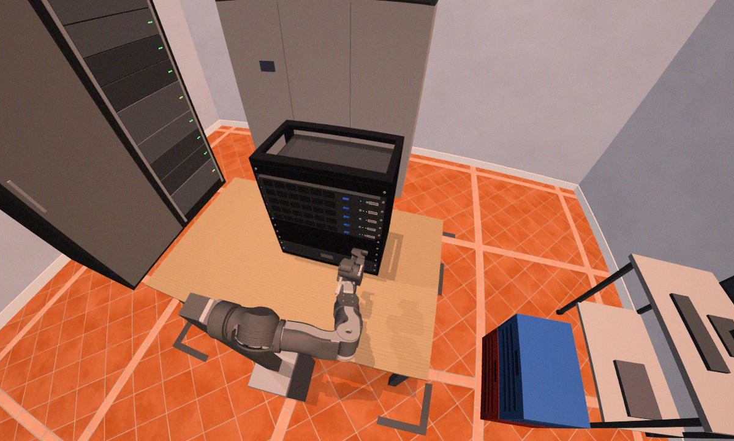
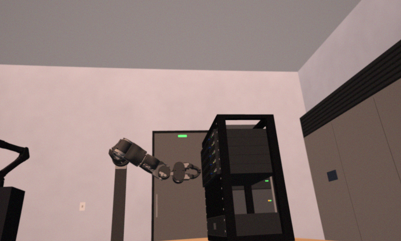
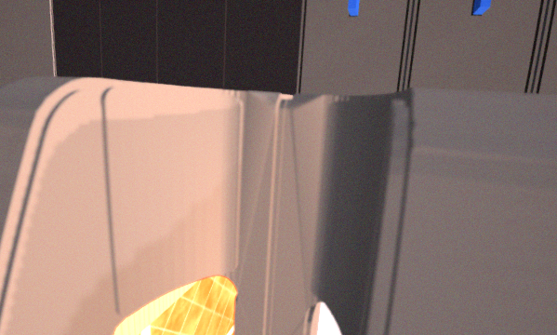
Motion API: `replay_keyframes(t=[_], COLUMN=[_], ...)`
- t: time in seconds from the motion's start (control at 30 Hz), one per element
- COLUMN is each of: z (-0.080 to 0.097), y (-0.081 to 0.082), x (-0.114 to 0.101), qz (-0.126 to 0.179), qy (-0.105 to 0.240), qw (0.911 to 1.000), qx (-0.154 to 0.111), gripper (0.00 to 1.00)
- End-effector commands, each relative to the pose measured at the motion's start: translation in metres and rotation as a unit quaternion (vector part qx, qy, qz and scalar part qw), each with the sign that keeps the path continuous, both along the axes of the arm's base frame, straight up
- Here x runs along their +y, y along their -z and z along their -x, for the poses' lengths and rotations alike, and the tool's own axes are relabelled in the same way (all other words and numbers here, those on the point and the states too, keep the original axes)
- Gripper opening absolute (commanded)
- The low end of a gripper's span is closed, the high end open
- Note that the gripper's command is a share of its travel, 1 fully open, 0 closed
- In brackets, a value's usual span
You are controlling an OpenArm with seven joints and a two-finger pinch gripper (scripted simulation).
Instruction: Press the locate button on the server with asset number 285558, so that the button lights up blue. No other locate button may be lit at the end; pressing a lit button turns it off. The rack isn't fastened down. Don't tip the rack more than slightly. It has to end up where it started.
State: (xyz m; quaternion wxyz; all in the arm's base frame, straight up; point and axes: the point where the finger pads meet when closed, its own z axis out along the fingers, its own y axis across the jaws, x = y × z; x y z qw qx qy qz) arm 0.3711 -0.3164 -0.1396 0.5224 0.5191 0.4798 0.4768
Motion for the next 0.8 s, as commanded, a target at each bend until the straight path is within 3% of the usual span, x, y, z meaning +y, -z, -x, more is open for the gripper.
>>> replay_keyframes(t=[0.0, 0.77], z=[-0.002, -0.021], y=[-0.002, -0.002], x=[0.0, -0.001], qz=[0.0, 0.0], qy=[-0.002, -0.002], qw=[1.0, 1.0], qx=[-0.001, -0.001], gripper=[0.0, 0.0])
